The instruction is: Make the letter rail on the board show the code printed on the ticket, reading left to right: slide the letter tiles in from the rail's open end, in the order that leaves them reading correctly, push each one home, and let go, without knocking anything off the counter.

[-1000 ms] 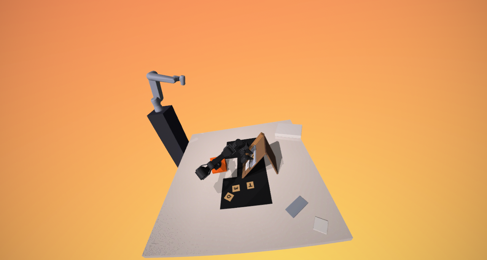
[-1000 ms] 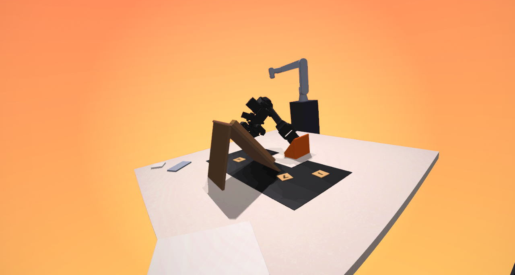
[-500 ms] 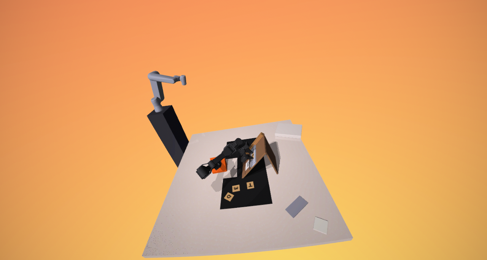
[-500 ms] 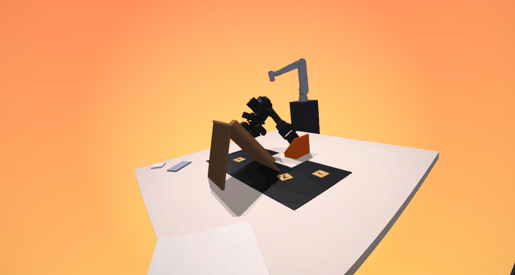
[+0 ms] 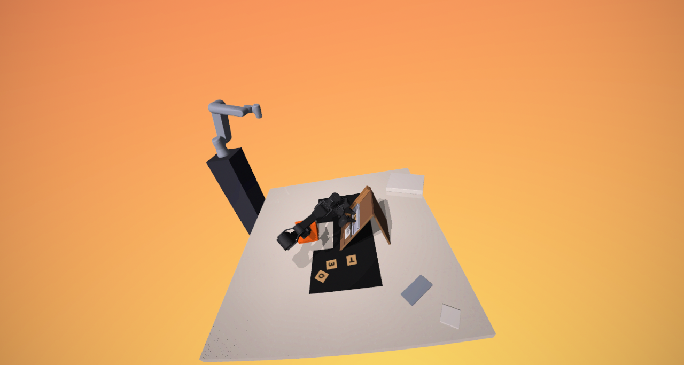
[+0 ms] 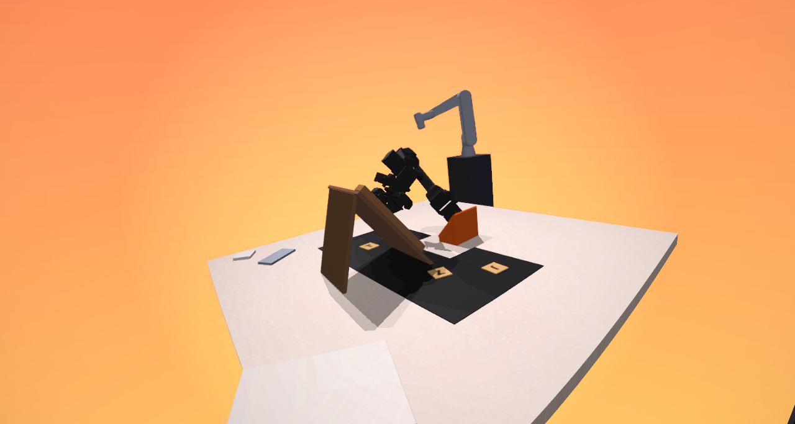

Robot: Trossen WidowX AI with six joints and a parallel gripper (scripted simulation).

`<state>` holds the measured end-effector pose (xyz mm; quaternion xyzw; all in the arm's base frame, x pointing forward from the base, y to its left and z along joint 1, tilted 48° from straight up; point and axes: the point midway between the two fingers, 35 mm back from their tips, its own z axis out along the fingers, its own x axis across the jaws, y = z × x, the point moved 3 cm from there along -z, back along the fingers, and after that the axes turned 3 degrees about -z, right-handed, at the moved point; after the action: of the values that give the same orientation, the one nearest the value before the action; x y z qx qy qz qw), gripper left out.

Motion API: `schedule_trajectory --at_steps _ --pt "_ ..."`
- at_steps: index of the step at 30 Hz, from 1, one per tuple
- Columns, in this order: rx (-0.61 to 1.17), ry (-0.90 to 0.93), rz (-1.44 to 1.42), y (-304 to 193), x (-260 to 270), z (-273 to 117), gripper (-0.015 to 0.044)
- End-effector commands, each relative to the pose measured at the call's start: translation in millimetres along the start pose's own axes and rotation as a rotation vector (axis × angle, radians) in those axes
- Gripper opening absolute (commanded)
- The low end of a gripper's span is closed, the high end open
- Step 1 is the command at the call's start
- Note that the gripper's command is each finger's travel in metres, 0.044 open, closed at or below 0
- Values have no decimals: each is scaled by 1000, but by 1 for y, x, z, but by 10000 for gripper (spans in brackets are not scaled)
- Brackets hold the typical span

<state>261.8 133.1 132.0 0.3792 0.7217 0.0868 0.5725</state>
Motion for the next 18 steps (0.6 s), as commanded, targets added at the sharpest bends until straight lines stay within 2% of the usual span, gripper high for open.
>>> schedule_trajectory --at_steps 1,18 --pt "-2 -3 8 1 2 0 0" --pt "-2 -3 8 2 11 0 0"
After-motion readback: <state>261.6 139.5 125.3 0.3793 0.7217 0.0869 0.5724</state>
